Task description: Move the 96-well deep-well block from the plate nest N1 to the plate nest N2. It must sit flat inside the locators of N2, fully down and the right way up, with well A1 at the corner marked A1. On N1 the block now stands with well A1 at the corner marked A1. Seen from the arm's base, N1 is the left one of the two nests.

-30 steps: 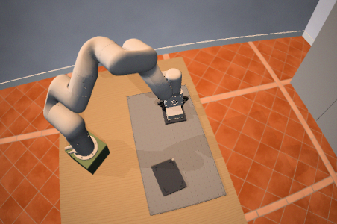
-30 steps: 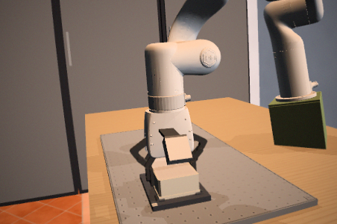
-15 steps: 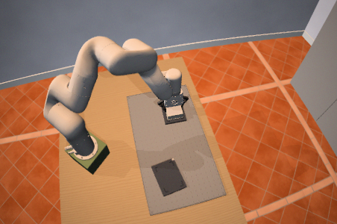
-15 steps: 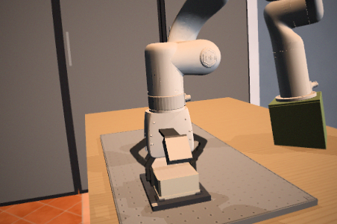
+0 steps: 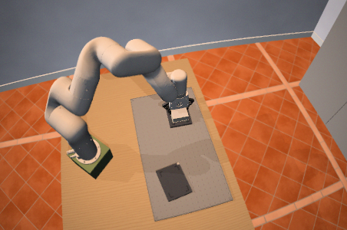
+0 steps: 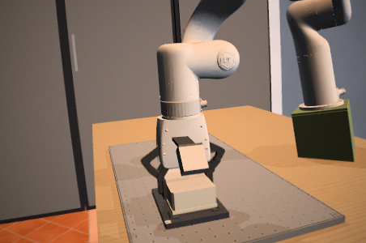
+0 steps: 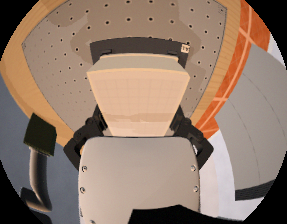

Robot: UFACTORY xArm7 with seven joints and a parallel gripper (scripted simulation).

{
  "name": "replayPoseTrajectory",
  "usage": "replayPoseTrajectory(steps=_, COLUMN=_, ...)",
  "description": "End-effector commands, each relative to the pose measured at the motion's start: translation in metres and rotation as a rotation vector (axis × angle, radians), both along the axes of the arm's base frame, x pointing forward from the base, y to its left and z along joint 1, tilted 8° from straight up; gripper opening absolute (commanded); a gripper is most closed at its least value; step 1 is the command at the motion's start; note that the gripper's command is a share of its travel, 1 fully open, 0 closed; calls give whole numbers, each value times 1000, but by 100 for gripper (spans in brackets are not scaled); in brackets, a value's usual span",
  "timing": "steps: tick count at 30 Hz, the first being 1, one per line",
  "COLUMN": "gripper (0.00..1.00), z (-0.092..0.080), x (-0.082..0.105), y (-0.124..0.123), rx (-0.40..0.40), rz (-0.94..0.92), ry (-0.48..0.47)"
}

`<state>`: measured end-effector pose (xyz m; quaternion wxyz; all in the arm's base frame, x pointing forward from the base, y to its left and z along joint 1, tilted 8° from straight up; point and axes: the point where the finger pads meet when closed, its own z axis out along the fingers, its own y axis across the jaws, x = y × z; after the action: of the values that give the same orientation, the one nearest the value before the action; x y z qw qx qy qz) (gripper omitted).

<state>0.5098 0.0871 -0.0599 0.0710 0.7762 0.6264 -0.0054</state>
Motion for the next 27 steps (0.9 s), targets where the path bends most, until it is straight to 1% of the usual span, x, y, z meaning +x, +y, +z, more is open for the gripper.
replayPoseTrajectory(steps=1, gripper=0, z=4, x=1, y=1, rx=1, rz=0, ry=-4)
replayPoseTrajectory(steps=19, gripper=0, z=15, x=0, y=2, rx=1, rz=0, ry=-4)
replayPoseTrajectory(steps=27, gripper=0, z=16, x=0, y=2, rx=1, rz=0, ry=-4)
